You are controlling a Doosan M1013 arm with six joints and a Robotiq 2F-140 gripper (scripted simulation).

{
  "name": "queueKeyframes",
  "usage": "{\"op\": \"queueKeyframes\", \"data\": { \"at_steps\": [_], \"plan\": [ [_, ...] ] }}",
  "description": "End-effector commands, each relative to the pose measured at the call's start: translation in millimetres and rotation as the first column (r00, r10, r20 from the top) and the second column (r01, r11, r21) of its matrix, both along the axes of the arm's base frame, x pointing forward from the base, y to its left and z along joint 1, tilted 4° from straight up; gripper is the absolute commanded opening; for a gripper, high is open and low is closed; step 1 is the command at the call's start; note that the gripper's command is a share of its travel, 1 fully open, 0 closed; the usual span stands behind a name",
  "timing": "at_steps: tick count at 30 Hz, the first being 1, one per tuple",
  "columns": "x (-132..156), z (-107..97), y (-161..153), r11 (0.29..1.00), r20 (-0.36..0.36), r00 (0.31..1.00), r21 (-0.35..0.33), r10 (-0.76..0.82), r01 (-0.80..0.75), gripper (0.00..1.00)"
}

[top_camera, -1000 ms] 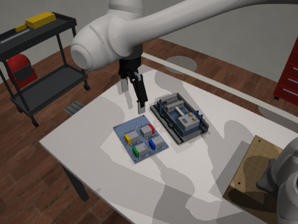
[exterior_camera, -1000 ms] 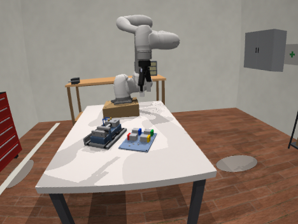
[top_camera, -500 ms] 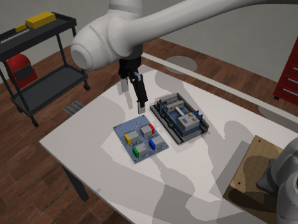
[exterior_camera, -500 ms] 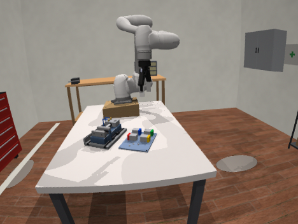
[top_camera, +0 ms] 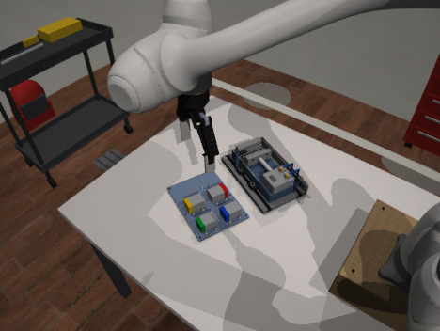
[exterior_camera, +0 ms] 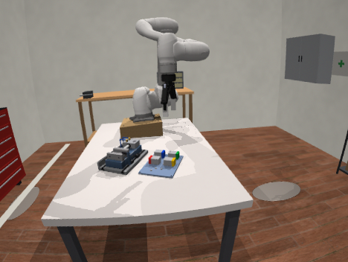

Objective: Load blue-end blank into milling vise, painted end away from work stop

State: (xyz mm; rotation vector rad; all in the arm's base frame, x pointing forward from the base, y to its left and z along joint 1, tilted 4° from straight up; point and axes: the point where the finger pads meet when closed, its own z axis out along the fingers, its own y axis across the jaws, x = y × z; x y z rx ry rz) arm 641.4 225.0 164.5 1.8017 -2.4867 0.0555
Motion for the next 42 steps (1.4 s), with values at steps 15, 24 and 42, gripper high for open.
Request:
{"op": "queueKeyframes", "data": {
  "at_steps": [15, 24, 42],
  "plan": [
    [-1.1, -21.6, -3.9, 1.000, 0.000, 1.000, 0.000, 0.000, 0.000, 1.00],
    [-0.9, -20.3, -3.6, 1.000, 0.000, 1.000, 0.000, 0.000, 0.000, 1.00],
    [-0.7, -15.7, -2.8, 1.000, 0.000, 1.000, 0.000, 0.000, 0.000, 1.00]
  ]
}}
